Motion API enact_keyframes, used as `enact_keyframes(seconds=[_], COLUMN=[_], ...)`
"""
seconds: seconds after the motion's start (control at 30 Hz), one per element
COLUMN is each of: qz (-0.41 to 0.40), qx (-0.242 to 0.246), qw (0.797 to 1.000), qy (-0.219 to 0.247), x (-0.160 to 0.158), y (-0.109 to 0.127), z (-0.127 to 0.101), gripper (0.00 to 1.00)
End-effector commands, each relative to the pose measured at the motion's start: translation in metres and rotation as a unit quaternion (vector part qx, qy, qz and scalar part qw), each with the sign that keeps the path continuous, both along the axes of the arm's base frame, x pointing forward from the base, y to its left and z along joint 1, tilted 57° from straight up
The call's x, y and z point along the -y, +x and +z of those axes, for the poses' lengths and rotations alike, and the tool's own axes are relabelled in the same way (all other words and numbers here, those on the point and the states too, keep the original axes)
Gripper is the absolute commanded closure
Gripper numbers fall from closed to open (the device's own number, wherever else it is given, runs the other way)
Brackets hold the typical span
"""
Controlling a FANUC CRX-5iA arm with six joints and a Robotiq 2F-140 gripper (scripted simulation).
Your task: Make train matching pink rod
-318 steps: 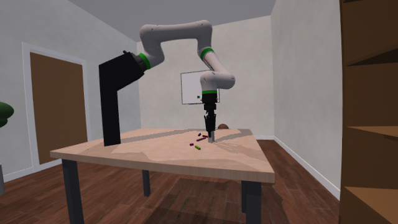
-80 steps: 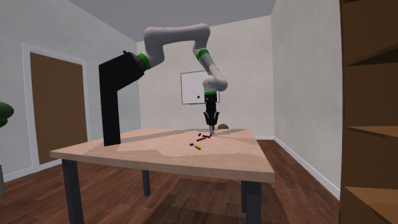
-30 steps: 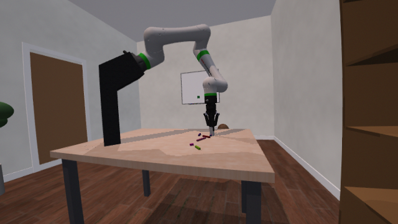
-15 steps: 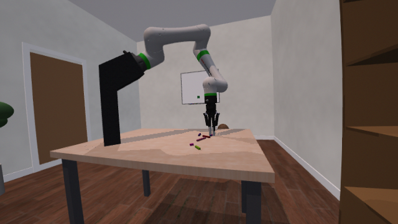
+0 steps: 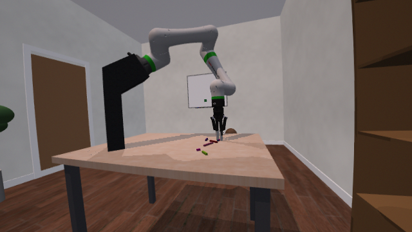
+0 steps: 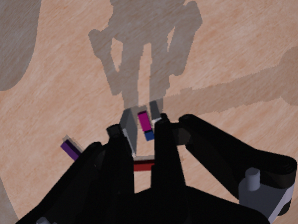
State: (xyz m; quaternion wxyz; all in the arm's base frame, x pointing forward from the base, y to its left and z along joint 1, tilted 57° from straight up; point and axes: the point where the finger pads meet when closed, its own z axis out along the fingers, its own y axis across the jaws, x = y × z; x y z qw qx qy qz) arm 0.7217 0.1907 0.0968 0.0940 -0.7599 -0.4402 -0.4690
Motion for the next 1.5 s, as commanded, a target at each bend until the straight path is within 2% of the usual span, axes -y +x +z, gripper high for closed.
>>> enact_keyframes(seconds=[0.0, 0.2, 0.6, 0.9, 0.93, 1.47], qz=[0.000, 0.000, 0.000, 0.000, 0.000, 0.000], qx=[0.000, 0.000, 0.000, 0.000, 0.000, 0.000], qw=[1.000, 1.000, 1.000, 1.000, 1.000, 1.000], qy=[0.000, 0.000, 0.000, 0.000, 0.000, 0.000], x=[0.004, 0.012, 0.045, 0.049, 0.049, 0.049], y=[-0.004, -0.014, -0.051, -0.056, -0.056, -0.056], z=[0.004, 0.012, 0.044, 0.048, 0.048, 0.048], gripper=[0.85, 0.85, 0.85, 0.85, 0.00, 0.00])
